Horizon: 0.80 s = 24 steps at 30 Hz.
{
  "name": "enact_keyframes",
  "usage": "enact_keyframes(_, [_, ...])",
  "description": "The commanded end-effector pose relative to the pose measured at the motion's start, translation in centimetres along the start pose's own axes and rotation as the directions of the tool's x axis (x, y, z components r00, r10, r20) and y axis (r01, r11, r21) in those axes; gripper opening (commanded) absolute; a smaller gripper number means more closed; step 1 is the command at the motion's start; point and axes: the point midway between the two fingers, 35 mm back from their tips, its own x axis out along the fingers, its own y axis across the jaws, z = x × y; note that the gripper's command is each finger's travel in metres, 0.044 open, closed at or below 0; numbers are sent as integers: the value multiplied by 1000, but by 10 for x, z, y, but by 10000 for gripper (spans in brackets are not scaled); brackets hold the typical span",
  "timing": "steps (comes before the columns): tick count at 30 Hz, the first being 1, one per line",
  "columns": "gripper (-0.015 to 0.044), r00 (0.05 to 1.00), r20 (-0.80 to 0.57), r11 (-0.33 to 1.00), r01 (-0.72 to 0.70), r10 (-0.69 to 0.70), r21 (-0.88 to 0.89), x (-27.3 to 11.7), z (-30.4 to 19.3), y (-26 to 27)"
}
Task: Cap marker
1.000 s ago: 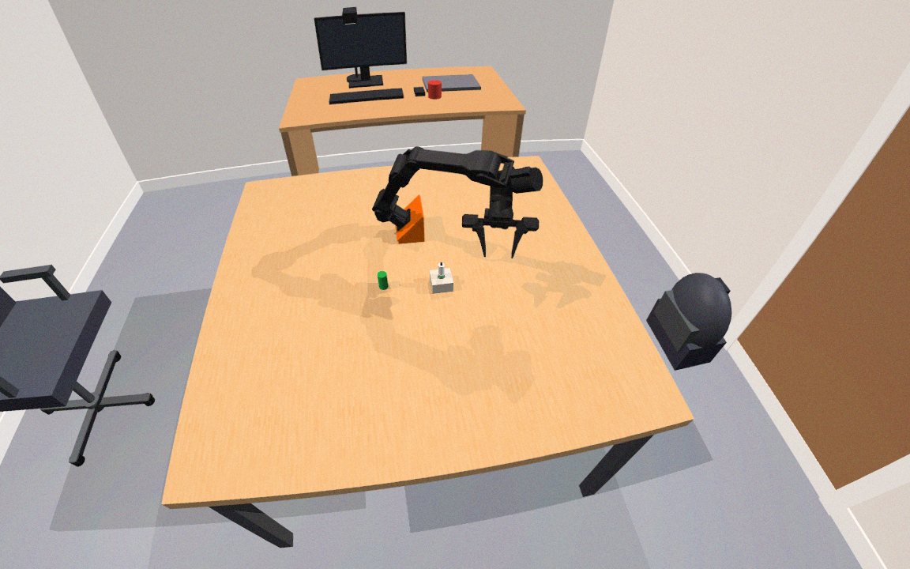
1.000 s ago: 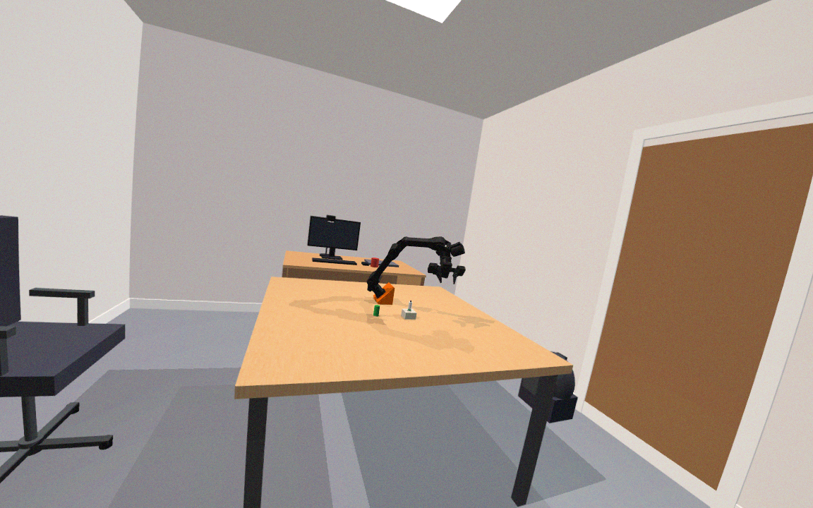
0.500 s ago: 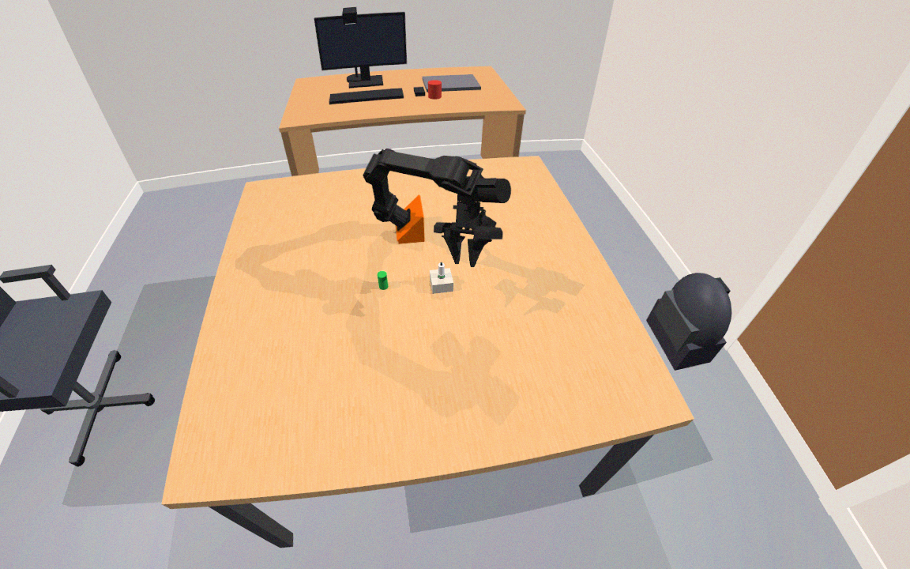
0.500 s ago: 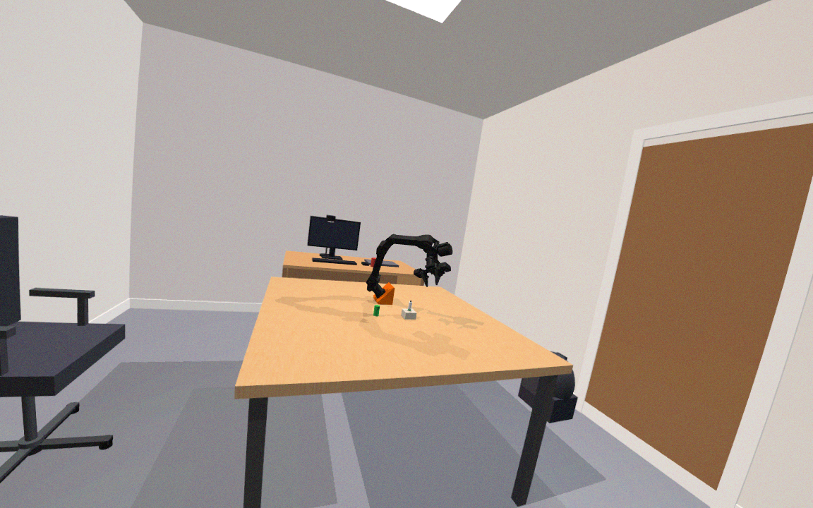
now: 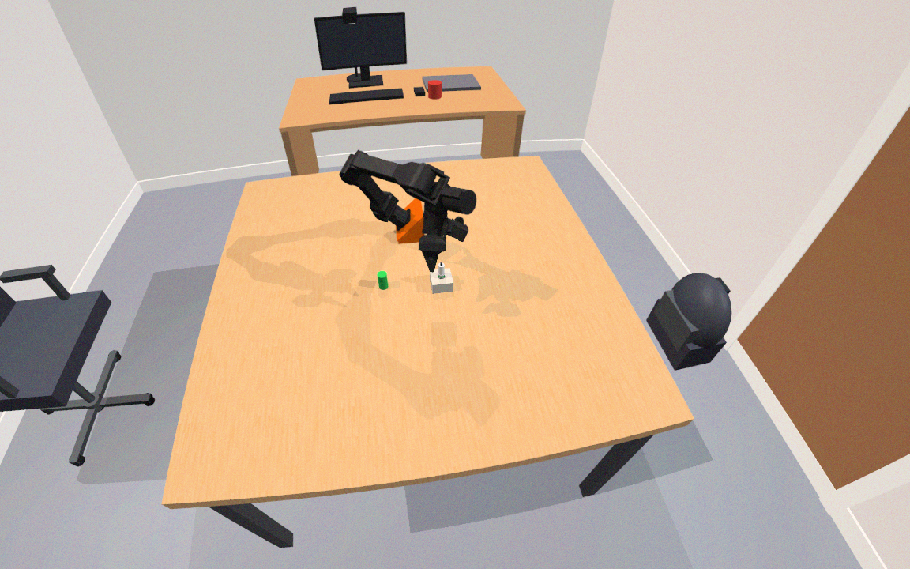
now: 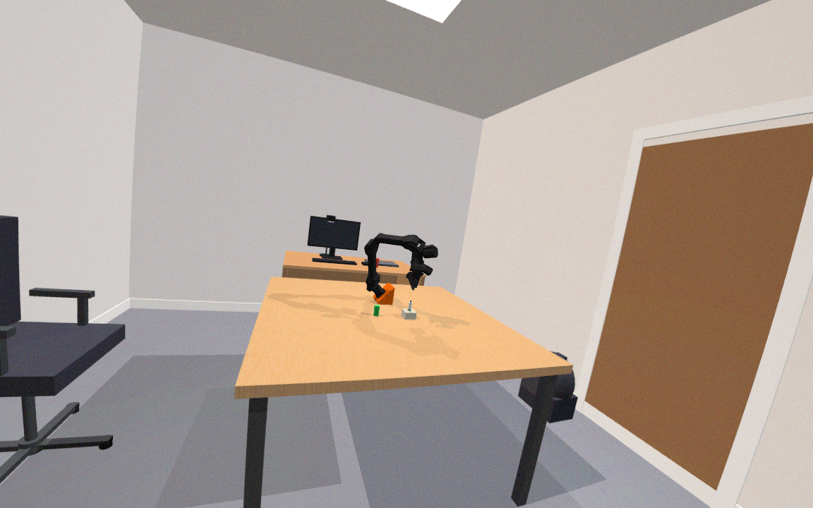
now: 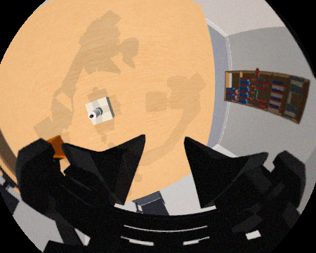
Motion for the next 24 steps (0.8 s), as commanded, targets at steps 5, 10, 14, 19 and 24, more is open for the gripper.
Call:
enact_keyframes(5, [249, 977, 8, 665, -149, 211, 732, 15, -82, 46])
enact_keyframes(10, [249, 962, 10, 453, -137, 273, 881, 18, -104, 64])
enact_keyframes(14, [249, 947, 12, 263, -101, 322, 959, 20, -121, 79])
enact_keyframes(19, [249, 924, 16, 13, -23, 383, 1000, 22, -142, 99])
enact_keyframes(24, [249, 900, 21, -202, 75, 436, 977, 22, -159, 118])
